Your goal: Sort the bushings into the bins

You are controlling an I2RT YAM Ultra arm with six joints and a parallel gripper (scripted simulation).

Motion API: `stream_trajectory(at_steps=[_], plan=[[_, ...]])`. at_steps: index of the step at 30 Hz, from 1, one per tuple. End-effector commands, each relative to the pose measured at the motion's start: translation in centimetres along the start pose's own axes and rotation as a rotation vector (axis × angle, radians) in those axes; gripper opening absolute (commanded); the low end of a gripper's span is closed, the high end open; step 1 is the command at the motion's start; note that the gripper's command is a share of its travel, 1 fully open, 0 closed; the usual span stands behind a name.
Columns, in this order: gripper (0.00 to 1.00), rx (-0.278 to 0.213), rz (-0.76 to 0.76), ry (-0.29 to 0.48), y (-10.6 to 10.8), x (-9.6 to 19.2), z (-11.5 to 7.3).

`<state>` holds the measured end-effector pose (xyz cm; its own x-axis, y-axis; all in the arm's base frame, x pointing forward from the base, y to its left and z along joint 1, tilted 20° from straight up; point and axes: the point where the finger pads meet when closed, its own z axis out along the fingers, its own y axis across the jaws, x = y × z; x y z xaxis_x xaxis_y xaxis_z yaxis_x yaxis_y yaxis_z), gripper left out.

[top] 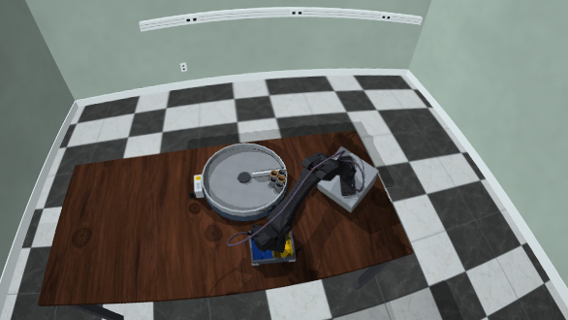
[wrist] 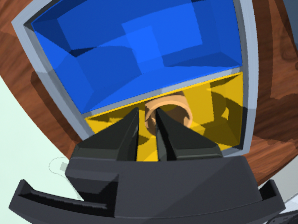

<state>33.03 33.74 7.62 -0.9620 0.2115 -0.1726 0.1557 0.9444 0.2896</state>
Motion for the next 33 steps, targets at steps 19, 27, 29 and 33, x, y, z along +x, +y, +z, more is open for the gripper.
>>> stream_trajectory(at_steps=[19,27,29,33], plan=[[0.15,-0.03,0.004,-0.033,0.4,-0.9,-9.4],[0.15,-0.03,0.004,-0.033,0.3,-0.9,-10.4],[0.15,-0.03,0.004,-0.033,0.3,-0.9,-10.4],[0.15,-0.03,0.005,-0.033,0.3,-0.9,-10.4]])
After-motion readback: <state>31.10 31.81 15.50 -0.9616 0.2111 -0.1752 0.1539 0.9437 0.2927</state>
